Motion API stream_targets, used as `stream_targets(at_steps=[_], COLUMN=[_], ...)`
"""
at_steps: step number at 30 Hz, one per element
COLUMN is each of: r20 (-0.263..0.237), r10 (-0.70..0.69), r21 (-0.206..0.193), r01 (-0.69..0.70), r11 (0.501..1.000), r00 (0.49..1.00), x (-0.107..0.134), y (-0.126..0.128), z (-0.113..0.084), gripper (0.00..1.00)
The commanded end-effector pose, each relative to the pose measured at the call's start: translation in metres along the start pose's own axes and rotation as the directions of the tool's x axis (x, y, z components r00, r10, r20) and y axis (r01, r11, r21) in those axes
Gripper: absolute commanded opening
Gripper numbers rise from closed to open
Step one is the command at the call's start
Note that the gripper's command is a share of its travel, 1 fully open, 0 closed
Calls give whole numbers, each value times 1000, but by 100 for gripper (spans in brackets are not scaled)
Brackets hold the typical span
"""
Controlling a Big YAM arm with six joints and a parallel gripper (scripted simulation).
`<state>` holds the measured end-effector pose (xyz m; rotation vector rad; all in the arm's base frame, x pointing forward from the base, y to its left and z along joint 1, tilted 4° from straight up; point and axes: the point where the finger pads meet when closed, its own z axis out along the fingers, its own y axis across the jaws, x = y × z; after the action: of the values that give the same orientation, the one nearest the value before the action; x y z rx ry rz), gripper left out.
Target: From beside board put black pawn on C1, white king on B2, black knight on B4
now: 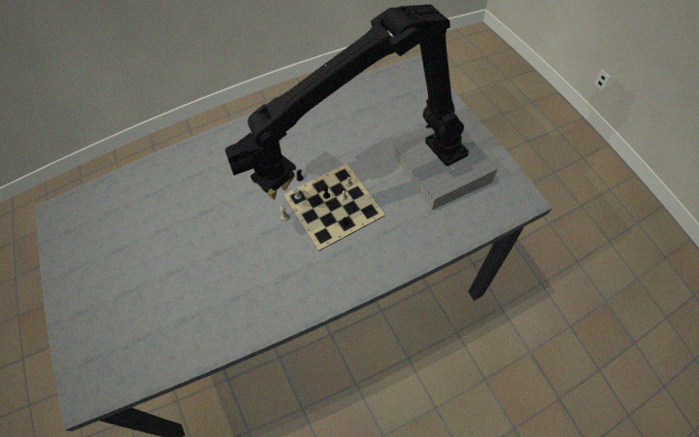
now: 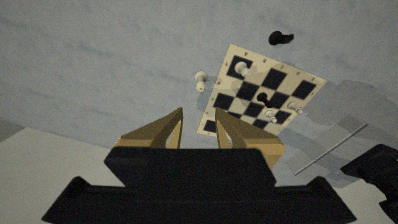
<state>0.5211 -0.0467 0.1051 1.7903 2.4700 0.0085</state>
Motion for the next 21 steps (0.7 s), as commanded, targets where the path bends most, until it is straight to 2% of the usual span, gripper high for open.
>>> stream_targets(at_steps=[1, 5, 8, 9, 11, 15, 17, 20, 21], r20=[8, 4, 7, 17, 4, 9, 4, 10, 7], r10=[21, 21, 21, 20, 18, 18, 17, 16, 15], r21=[-5, 6, 0, -26, 5, -7, 6, -8, -2], r01=[-21, -21, -21, -20, -18, -18, -17, -16, -15], r11=[1000, 1000, 1000, 999, 1000, 1000, 1000, 1000, 1000], r00=[1000, 1000, 1000, 1000, 1000, 1000, 1000, 1000, 1000], x=[-9, -7, -8, -12, -7, -10, -7, -10, -8], y=[6, 2, 4, 15, 2, 7, 1, 8, 5], z=[9, 19, 19, 11, 25, 27, 35, 34, 37], gripper=[39, 39, 39, 39, 39, 39, 39, 39, 39])
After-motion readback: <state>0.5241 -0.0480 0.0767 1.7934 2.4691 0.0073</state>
